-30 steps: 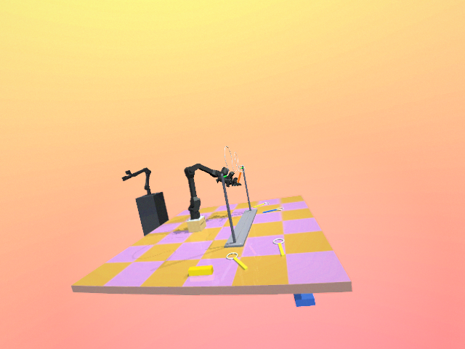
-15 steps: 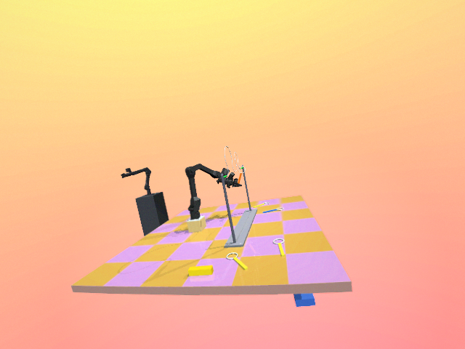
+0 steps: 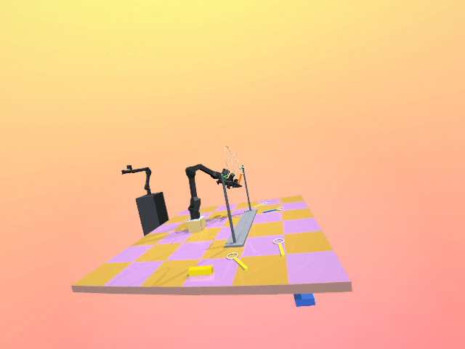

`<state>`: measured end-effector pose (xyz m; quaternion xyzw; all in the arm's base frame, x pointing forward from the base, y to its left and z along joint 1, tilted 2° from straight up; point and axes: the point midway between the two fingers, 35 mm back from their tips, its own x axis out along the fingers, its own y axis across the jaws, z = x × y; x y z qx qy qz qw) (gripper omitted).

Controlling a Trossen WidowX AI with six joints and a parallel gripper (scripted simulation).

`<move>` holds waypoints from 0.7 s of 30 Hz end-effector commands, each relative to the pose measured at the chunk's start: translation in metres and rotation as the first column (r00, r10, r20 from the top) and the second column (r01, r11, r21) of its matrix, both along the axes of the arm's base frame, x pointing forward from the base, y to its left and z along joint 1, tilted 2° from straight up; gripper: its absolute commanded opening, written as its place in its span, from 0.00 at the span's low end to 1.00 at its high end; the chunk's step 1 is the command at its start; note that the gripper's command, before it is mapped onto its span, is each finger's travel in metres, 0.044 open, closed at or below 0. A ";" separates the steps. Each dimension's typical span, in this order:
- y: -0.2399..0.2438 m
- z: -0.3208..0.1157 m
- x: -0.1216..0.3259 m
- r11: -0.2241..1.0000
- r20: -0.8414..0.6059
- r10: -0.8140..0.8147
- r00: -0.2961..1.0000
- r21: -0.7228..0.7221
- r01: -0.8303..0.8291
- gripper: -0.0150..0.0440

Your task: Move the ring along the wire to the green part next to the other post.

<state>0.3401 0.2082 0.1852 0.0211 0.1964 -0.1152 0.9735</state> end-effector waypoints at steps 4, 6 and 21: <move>0.000 0.000 0.000 1.000 0.003 -0.006 1.000 0.004 0.006 0.00; 0.000 0.000 0.000 1.000 0.003 -0.006 1.000 0.004 0.006 0.00; 0.002 0.002 -0.007 1.000 -0.002 -0.002 1.000 0.002 0.002 0.53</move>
